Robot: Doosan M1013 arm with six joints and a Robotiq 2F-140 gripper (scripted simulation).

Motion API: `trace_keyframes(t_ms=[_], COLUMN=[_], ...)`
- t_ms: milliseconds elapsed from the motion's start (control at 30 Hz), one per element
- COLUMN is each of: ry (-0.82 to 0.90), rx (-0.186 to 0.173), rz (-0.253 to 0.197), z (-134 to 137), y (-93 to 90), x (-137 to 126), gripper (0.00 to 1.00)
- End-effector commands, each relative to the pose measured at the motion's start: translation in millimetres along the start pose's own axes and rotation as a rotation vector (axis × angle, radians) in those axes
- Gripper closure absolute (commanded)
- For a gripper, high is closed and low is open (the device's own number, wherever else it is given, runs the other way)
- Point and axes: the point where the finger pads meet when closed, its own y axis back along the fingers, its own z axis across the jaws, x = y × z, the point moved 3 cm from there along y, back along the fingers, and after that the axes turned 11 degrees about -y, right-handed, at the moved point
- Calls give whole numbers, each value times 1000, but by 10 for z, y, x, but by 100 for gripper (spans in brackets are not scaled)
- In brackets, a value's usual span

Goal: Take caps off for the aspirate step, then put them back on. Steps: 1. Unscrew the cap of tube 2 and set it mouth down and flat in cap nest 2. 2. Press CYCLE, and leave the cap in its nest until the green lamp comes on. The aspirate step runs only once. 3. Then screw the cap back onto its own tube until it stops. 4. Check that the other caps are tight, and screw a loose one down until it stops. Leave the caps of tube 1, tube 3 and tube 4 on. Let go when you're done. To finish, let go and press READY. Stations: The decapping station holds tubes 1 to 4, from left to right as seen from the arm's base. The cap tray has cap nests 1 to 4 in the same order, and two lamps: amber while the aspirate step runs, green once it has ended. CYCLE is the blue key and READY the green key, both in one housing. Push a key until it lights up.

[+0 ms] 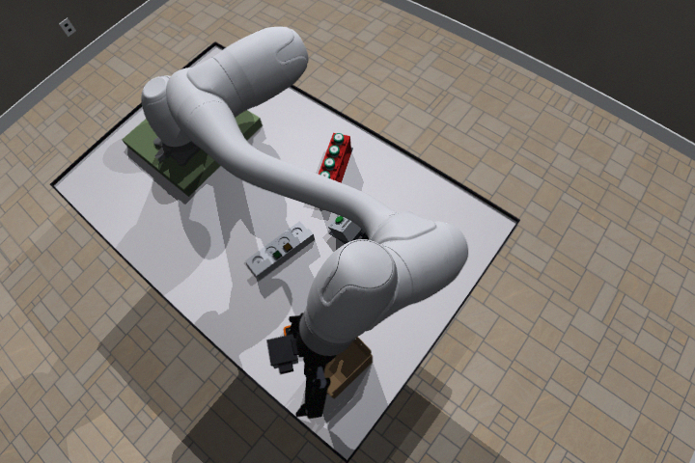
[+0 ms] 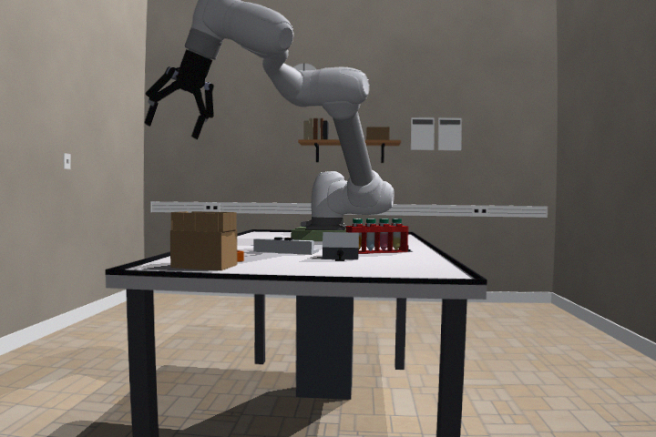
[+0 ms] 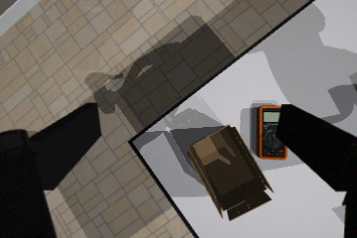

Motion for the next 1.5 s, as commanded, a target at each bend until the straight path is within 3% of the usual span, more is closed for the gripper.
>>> trace_keyframes(t_ms=[0,533,567,1467], ry=[-1,-1,-1,-1], rx=[1,1,1,1], rz=[-1,-1,-1,-1], z=[-2,-2,-2,-2], y=[15,15,15,15], x=[7,7,7,7], gripper=[0,0,59,59])
